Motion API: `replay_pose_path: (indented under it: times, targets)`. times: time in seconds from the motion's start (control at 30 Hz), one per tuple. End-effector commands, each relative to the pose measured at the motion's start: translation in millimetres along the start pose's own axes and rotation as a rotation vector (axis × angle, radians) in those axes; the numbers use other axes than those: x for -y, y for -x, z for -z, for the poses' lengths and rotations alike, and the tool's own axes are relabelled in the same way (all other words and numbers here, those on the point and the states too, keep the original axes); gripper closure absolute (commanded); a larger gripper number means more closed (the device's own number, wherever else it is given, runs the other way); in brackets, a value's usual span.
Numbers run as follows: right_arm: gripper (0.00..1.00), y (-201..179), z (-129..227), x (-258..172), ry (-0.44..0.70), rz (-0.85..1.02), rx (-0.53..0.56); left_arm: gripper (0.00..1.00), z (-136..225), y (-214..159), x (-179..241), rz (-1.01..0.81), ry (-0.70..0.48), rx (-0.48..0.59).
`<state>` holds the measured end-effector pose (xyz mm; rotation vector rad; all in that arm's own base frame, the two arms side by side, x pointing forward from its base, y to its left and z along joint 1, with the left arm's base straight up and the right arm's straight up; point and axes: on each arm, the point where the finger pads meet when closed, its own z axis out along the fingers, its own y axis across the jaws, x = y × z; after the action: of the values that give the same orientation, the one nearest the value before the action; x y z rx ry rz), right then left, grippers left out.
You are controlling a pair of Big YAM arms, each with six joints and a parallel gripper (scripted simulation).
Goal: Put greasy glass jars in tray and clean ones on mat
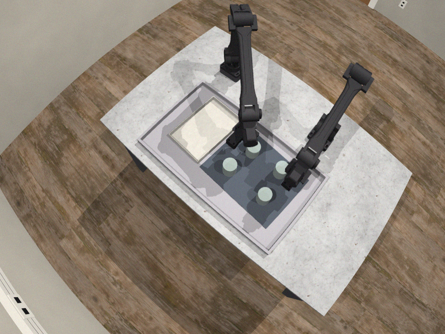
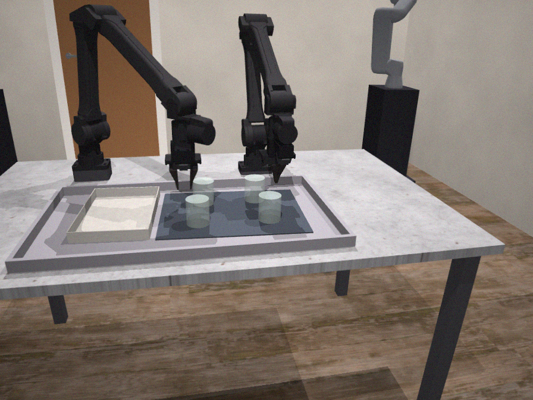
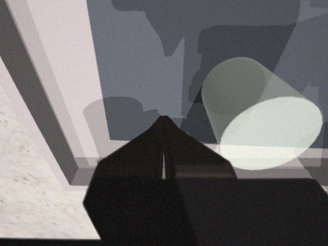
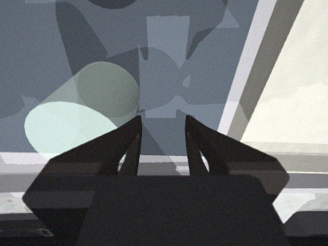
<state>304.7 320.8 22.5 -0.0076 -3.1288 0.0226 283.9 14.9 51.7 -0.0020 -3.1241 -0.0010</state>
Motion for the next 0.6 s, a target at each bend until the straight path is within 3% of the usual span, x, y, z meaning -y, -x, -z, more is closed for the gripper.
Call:
replay_pose_path:
  times: [0.0,0.3,0.43,0.53,0.57]
  targets:
    - [1.0,5.5,15.9,-9.4,0.042,-0.003,0.036,1.0,38.9,27.5,-0.7,-0.007,0.003,0.101]
    - [1.0,1.8,11.8,-3.7,0.033,-0.003,0.028,1.0,108.1,22.3,2.4,-0.01,0.002,0.107]
    - [1.0,0.0,9.9,-1.4,0.029,0.0,0.024,1.0,111.0,18.5,-0.2,-0.006,0.002,0.09]
    - [1.0,4.5,14.5,-5.8,0.039,-0.001,0.034,1.0,89.8,8.9,0.0,-0.009,0.0,0.033]
    - [1.0,5.7,15.8,-7.0,0.042,-0.001,0.036,0.89,91.7,9.3,0.3,0.0,0.0,0.045]
